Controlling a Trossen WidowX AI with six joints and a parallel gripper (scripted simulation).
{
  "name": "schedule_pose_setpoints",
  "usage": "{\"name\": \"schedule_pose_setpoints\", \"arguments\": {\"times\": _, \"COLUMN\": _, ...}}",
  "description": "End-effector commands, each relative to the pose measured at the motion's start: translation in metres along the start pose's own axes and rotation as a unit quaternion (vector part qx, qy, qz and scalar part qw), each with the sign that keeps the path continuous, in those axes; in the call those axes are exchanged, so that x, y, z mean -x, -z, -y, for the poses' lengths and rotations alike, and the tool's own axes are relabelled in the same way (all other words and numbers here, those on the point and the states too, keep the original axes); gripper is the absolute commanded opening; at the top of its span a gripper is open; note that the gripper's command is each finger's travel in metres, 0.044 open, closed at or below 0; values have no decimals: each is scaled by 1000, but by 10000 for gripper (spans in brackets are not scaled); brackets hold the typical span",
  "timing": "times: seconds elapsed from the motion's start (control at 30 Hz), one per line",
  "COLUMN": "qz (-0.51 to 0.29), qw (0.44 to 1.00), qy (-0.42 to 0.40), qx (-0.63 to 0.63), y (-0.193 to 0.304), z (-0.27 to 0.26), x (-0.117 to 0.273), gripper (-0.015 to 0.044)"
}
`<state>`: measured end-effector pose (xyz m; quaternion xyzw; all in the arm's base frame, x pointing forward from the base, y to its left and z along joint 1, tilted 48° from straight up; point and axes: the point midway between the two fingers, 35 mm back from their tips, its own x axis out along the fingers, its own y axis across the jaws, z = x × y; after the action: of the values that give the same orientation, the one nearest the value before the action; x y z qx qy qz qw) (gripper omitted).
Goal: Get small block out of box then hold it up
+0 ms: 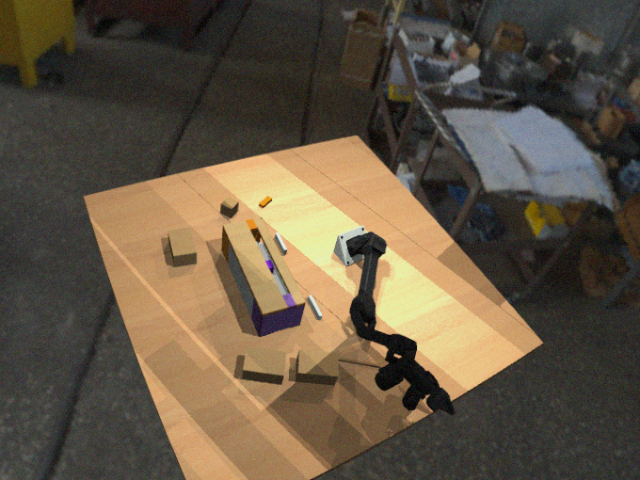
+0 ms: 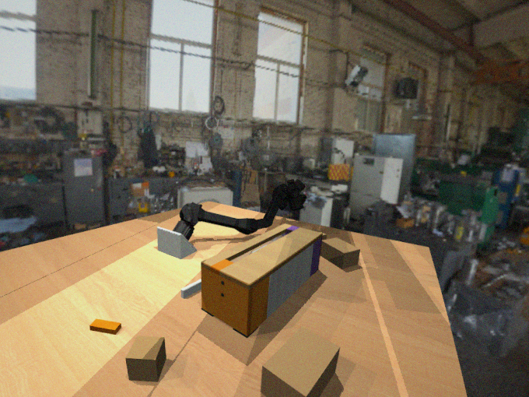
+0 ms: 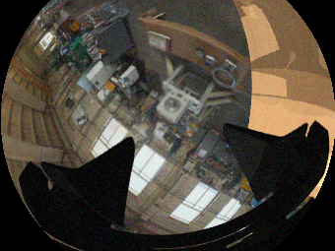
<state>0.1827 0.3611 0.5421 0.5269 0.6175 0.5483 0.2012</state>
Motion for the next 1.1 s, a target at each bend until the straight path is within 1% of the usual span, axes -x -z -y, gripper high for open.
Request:
{"name": "schedule_pose_setpoints", "arguments": {"times": 0.0, "qz": 0, "qw": 1000, "qy": -2, "qx": -1, "y": 1, "z": -1, "x": 0, "gripper": 400}}
{"name": "schedule_pose_setpoints", "arguments": {"times": 0.07, "qz": 1, "qw": 1000, "qy": -19, "qx": -12, "y": 11, "z": -10, "x": 0, "gripper": 400}}
{"name": "schedule_pose_setpoints", "arguments": {"times": 0.2, "qz": -51, "qw": 995, "qy": -64, "qx": 59, "y": 76, "z": -32, "x": -12, "gripper": 400}}
{"name": "schedule_pose_setpoints", "arguments": {"times": 0.33, "qz": -100, "qw": 982, "qy": -104, "qx": 125, "y": 133, "z": -45, "x": -15, "gripper": 400}}
{"name": "schedule_pose_setpoints", "arguments": {"times": 0.53, "qz": -183, "qw": 941, "qy": -185, "qx": 214, "y": 232, "z": -64, "x": -1, "gripper": 400}}
{"name": "schedule_pose_setpoints", "arguments": {"times": 0.67, "qz": -235, "qw": 903, "qy": -247, "qx": 263, "y": 293, "z": -74, "x": 22, "gripper": 400}}
{"name": "schedule_pose_setpoints", "arguments": {"times": 0.8, "qz": -280, "qw": 854, "qy": -315, "qx": 306, "y": 348, "z": -82, "x": 55, "gripper": 400}}
{"name": "schedule_pose_setpoints", "arguments": {"times": 0.97, "qz": -328, "qw": 782, "qy": -406, "qx": 342, "y": 407, "z": -89, "x": 109, "gripper": 400}}
{"name": "schedule_pose_setpoints", "arguments": {"times": 1.07, "qz": -353, "qw": 731, "qy": -466, "qx": 353, "y": 439, "z": -93, "x": 151, "gripper": 400}}
